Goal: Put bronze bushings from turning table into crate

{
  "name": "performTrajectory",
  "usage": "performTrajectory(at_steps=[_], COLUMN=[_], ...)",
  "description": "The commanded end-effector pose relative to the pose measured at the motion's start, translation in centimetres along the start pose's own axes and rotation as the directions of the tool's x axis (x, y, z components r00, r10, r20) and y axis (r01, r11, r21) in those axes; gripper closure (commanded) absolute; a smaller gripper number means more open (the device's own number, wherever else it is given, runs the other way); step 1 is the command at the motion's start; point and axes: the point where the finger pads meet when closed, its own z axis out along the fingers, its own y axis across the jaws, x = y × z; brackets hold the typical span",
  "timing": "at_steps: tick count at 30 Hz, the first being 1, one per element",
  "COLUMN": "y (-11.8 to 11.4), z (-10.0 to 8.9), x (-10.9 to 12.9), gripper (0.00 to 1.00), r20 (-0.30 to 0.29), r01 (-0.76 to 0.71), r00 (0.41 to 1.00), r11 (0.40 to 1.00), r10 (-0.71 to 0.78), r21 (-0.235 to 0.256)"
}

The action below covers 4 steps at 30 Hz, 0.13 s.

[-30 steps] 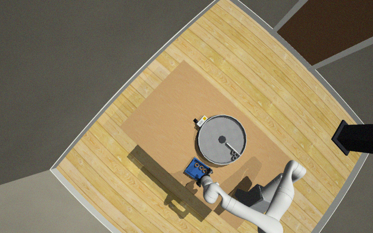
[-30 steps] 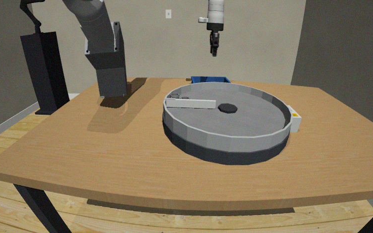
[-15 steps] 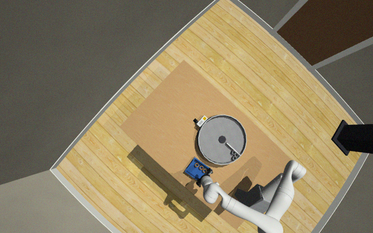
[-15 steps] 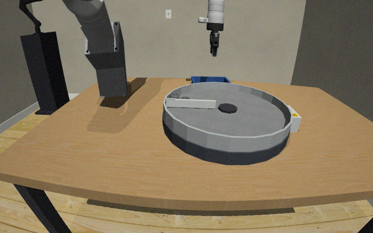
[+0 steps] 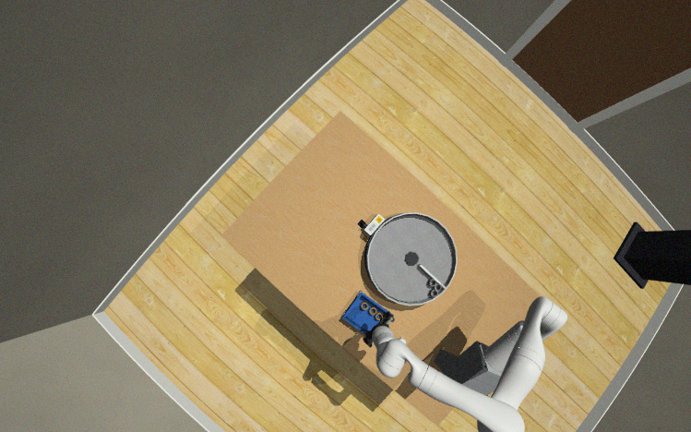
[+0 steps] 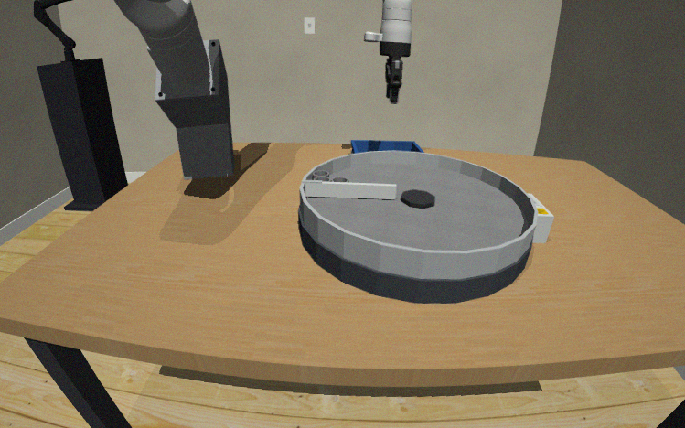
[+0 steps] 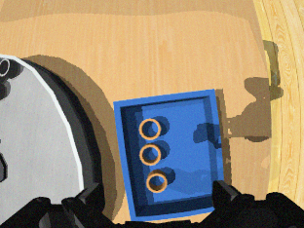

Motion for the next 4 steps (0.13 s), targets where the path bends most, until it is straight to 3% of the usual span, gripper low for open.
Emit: performTrajectory(at_steps=[1,4], y=[0.05,0.05], z=[-0.12,-0.12], x=[-0.05,-0.05], gripper=[0.0,0.0], r20=[0.002,0.002], r01=[0.0,0.0], r00=[1.0,1.0], r11=[1.0,1.0], r10=[0.0,0.0], r21=[-0.002,-0.002])
